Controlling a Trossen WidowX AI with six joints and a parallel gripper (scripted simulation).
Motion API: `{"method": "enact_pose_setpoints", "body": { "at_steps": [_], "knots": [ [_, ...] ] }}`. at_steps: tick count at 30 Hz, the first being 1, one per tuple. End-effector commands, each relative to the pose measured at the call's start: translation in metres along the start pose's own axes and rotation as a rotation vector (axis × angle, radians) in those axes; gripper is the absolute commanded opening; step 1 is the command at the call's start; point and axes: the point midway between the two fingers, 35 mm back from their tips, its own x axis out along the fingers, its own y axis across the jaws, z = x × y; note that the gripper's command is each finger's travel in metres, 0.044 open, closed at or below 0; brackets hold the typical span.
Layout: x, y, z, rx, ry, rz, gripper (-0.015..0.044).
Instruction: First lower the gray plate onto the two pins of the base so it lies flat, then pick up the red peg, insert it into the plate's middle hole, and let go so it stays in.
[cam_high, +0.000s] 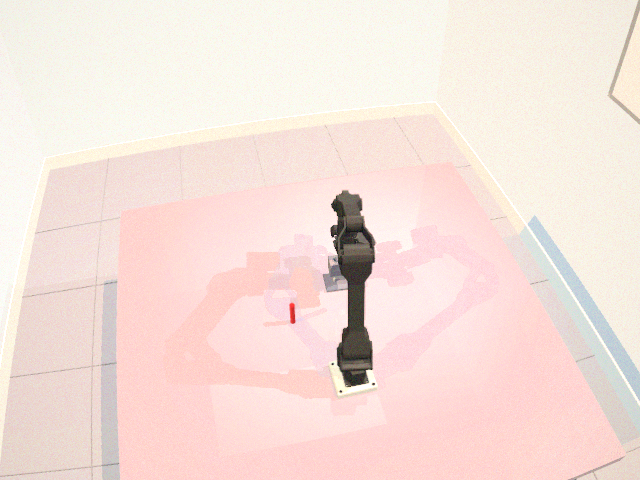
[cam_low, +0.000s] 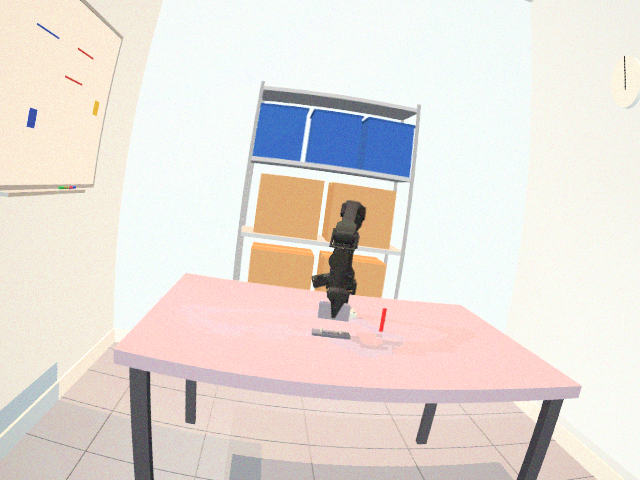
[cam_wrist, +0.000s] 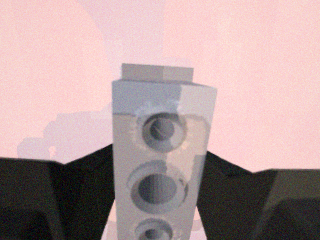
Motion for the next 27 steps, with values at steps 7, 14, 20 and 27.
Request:
{"method": "enact_pose_setpoints", "body": {
  "at_steps": [7,14,20,27],
  "knots": [
    [0.007,0.001,0.0,-0.006,0.002,0.002,0.0],
    [0.017,0.001,-0.001,-0.006,0.002,0.002,0.0],
    [0.025,0.001,-0.001,-0.006,0.002,0.002,0.0],
    [0.036,0.001,-0.001,-0.006,0.002,0.002,0.0]
  ]
}}
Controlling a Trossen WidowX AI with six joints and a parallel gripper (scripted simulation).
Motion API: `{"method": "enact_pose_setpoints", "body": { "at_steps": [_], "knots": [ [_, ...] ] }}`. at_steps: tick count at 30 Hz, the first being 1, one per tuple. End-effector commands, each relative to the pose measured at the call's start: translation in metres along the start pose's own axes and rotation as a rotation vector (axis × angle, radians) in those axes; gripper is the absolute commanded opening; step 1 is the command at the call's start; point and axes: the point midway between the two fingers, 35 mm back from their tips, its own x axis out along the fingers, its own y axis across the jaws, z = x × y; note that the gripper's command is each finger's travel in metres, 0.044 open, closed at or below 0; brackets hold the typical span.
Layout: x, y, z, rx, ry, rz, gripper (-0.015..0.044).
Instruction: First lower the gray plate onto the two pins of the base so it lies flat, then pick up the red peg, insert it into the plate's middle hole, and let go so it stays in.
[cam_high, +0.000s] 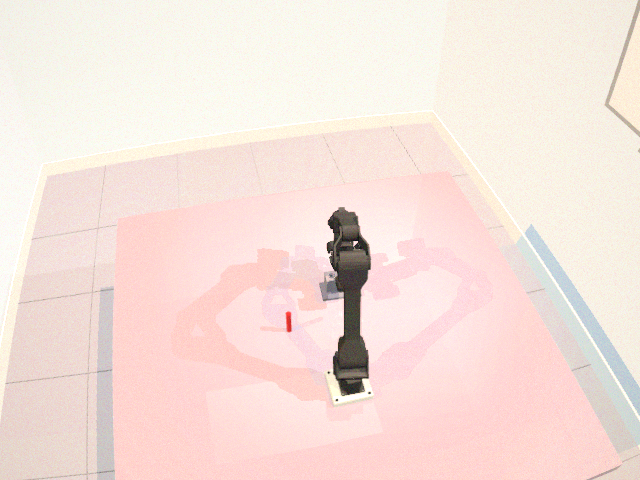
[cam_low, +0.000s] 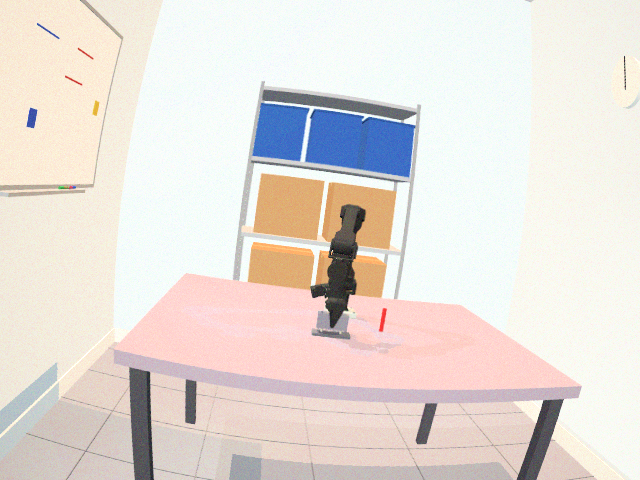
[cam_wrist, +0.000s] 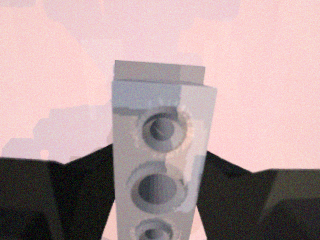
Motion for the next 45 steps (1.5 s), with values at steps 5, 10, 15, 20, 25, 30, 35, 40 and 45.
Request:
{"method": "enact_pose_setpoints", "body": {
  "at_steps": [5,10,15,20,25,30,35,40,45],
  "knots": [
    [0.005,0.0,0.0,0.0,0.0,0.0,0.0],
    [0.005,0.0,0.0,0.0,0.0,0.0,0.0],
    [0.005,0.0,0.0,0.0,0.0,0.0,0.0131],
    [0.005,0.0,0.0,0.0,0.0,0.0,0.0263],
    [0.005,0.0,0.0,0.0,0.0,0.0,0.0394],
    [0.005,0.0,0.0,0.0,0.0,0.0,0.044],
    [-0.046,0.006,0.001,-0.002,0.001,0.001,0.044],
    [-0.111,0.001,0.0,-0.003,0.002,0.002,0.044],
    [-0.113,0.004,0.001,-0.003,0.002,0.002,0.044]
  ]
}}
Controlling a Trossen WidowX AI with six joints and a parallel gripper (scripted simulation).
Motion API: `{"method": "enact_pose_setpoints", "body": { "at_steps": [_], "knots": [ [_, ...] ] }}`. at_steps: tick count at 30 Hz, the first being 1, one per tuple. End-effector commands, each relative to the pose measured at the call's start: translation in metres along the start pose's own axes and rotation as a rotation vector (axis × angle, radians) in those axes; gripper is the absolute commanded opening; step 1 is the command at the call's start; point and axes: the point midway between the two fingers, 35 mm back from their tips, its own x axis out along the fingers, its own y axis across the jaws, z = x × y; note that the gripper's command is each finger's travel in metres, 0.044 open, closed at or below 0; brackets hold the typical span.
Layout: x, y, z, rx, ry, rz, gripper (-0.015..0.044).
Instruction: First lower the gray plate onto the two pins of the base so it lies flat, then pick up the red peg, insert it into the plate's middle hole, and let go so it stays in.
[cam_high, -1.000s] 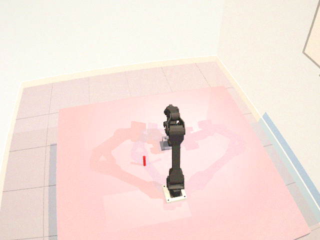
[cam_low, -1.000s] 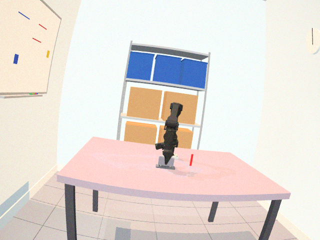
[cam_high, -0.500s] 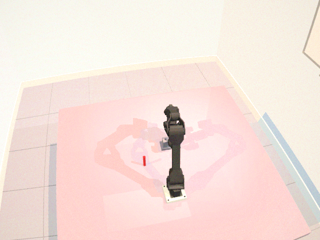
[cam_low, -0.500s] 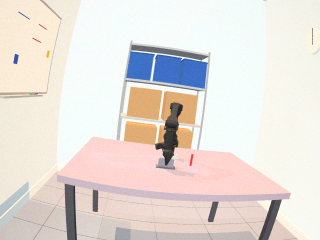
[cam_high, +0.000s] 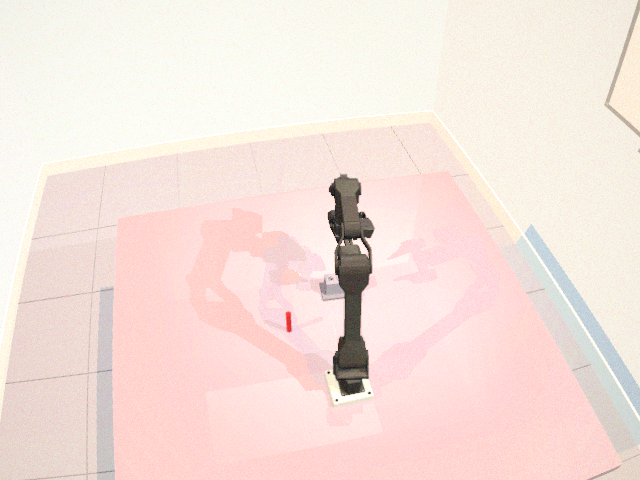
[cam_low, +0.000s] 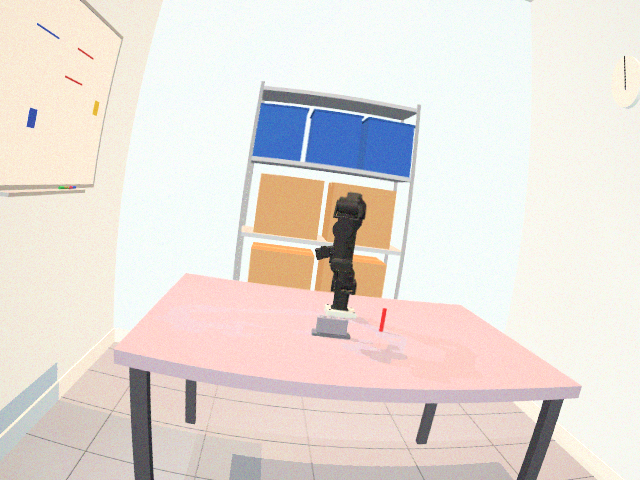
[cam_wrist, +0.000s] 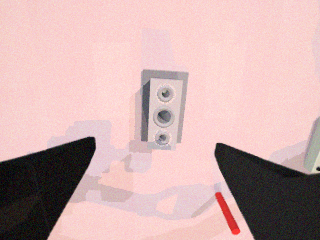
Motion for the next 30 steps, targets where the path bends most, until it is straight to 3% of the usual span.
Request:
{"method": "enact_pose_setpoints", "body": {
  "at_steps": [1,5,10,20,26,30],
  "knots": [
    [0.001,-0.002,0.0,-0.006,0.006,-0.028,0.044],
    [0.0,-0.005,-0.012,-0.043,0.005,-0.025,0.044],
    [-0.002,-0.025,-0.061,-0.206,0.0,-0.015,0.044],
    [-0.007,-0.122,-0.169,-0.518,0.028,-0.029,0.044],
    [-0.005,-0.137,-0.179,-0.562,0.032,-0.031,0.044],
    [0.025,-0.138,-0.179,-0.562,0.032,-0.031,0.044]
  ]
}}
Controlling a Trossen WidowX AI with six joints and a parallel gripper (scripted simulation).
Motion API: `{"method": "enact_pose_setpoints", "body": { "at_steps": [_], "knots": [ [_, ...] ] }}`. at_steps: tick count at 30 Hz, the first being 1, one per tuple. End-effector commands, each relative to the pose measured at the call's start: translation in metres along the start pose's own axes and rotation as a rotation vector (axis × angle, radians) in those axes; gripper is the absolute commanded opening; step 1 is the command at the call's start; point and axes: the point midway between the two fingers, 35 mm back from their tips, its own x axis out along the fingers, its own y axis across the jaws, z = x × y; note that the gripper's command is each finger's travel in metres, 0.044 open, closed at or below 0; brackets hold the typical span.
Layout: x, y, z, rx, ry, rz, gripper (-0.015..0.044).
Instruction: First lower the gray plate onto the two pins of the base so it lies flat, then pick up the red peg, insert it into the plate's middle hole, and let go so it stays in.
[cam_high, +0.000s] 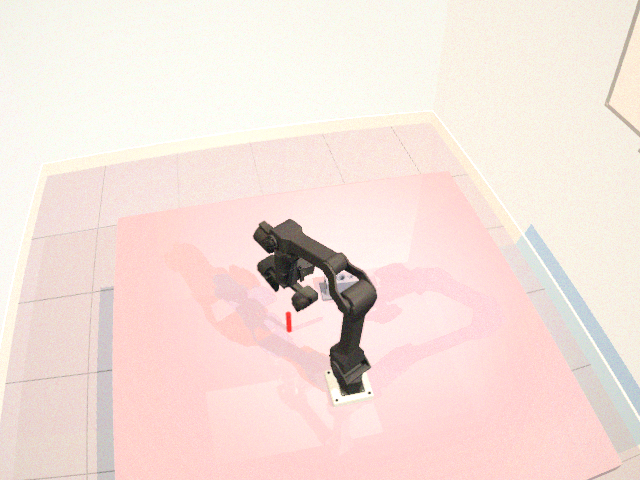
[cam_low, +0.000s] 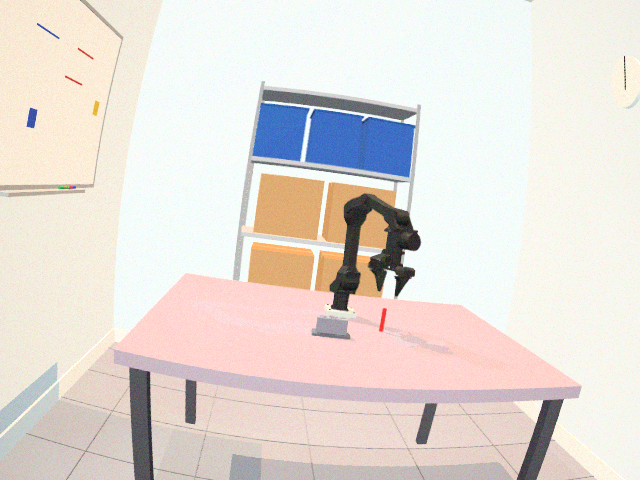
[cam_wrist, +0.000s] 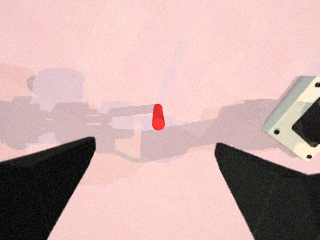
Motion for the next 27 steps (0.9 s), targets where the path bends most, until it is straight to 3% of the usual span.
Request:
{"method": "enact_pose_setpoints", "body": {
  "at_steps": [1,27],
  "knots": [
    [0.02,-0.004,-0.002,0.002,0.004,-0.013,0.044],
    [0.062,-0.001,-0.001,0.002,0.004,-0.013,0.044]
  ]
}}
